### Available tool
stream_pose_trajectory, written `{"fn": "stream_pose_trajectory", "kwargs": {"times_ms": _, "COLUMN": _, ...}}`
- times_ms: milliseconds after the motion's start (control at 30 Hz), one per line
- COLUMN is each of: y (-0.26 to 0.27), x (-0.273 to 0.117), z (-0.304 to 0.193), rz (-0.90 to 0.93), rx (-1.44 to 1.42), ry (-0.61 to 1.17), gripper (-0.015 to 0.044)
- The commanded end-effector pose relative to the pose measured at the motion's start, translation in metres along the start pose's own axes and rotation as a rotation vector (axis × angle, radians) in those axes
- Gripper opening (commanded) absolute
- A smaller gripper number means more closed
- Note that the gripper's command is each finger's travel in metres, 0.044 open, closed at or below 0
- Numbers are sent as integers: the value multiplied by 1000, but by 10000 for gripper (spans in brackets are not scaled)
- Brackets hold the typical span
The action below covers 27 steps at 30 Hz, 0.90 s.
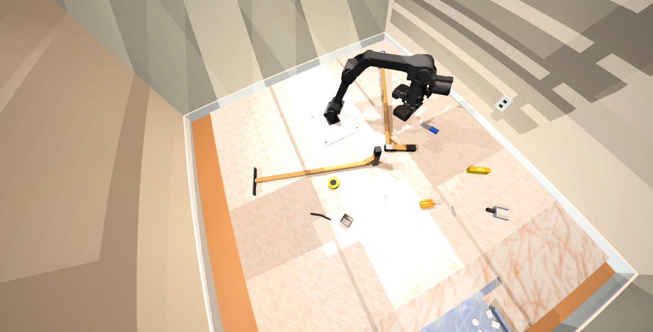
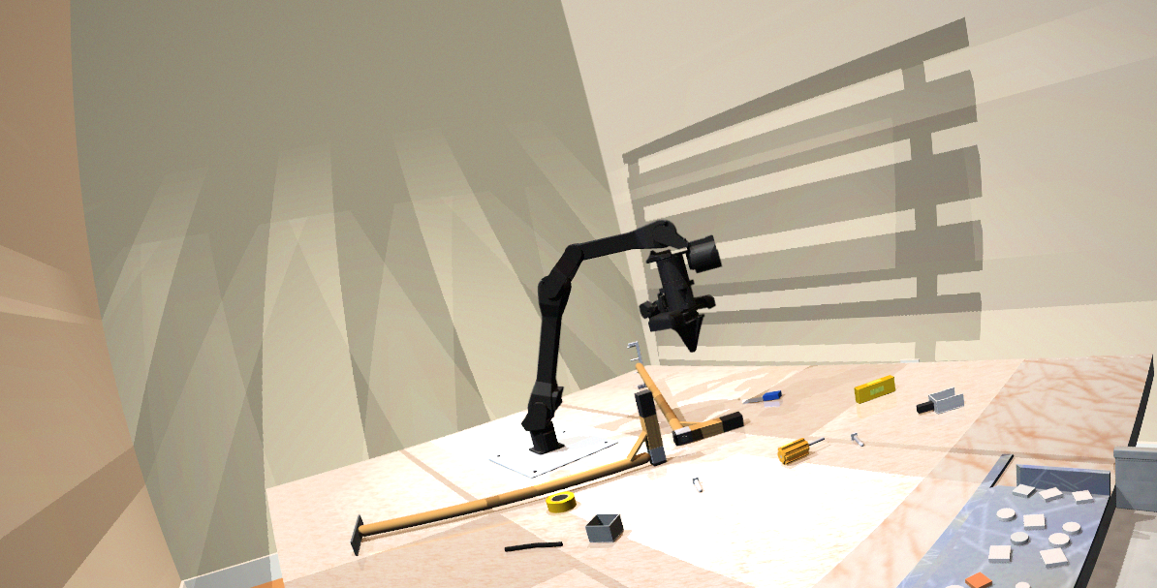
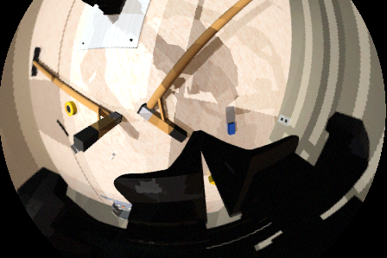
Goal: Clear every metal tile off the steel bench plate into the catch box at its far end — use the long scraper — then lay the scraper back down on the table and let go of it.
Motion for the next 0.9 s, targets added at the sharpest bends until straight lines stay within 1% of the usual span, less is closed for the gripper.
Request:
{"fn": "stream_pose_trajectory", "kwargs": {"times_ms": 0, "y": 1, "x": -11, "z": 1, "rz": -5, "rx": -1, "ry": 7, "gripper": 0}}
{"fn": "stream_pose_trajectory", "kwargs": {"times_ms": 167, "y": 7, "x": -13, "z": -1, "rz": -4, "rx": 26, "ry": 7, "gripper": 0}}
{"fn": "stream_pose_trajectory", "kwargs": {"times_ms": 867, "y": 95, "x": -15, "z": -25, "rz": 15, "rx": 408, "ry": 9, "gripper": 0}}
Point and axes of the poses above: the point midway between the two fingers, 35 mm back from their tips, its own x axis out along the fingers, its own y axis across the jaws, z = x × y, the point moved 2 cm from there along -x, back along the fingers, and after that the axes turned 8 degrees about x, right-handed, at the moved point
